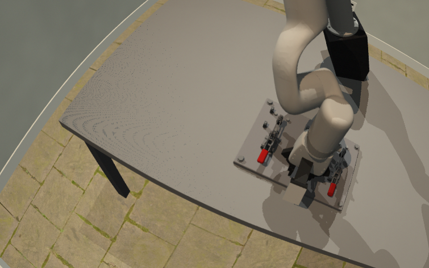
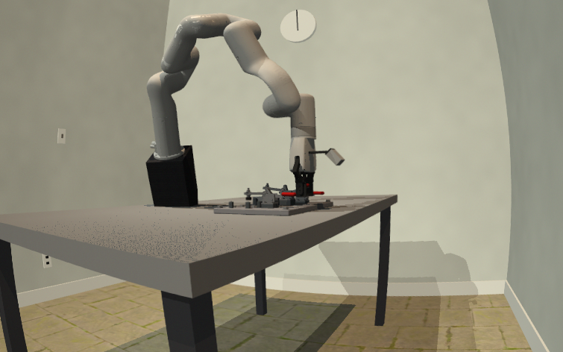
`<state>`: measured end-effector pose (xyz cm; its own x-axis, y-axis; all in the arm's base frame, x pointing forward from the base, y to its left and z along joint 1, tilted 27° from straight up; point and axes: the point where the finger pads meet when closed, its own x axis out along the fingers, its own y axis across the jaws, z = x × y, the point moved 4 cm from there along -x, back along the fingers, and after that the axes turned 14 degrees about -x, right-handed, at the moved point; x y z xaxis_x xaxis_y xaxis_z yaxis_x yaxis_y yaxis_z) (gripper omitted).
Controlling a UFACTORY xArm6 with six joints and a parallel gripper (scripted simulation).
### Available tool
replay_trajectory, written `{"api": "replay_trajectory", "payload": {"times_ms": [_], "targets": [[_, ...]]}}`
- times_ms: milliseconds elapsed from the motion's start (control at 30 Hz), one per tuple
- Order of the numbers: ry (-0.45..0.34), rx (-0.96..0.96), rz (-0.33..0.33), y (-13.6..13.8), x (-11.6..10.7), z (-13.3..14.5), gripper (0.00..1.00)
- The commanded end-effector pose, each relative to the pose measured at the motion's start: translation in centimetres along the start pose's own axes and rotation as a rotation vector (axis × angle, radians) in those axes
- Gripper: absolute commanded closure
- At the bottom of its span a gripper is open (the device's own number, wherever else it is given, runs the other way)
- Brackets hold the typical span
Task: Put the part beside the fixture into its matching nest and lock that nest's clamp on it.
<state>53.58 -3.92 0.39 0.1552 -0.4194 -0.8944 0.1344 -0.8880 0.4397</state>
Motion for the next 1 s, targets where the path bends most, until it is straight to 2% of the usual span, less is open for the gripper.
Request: {"api": "replay_trajectory", "payload": {"times_ms": [0,333,967], "targets": [[0.005,0.001,0.000,0.0,-1.3,-0.2,0.53],[0.005,0.001,0.000,0.0,-5.0,-0.2,0.53],[0.005,0.001,0.000,0.0,-5.7,-0.2,0.53]]}}
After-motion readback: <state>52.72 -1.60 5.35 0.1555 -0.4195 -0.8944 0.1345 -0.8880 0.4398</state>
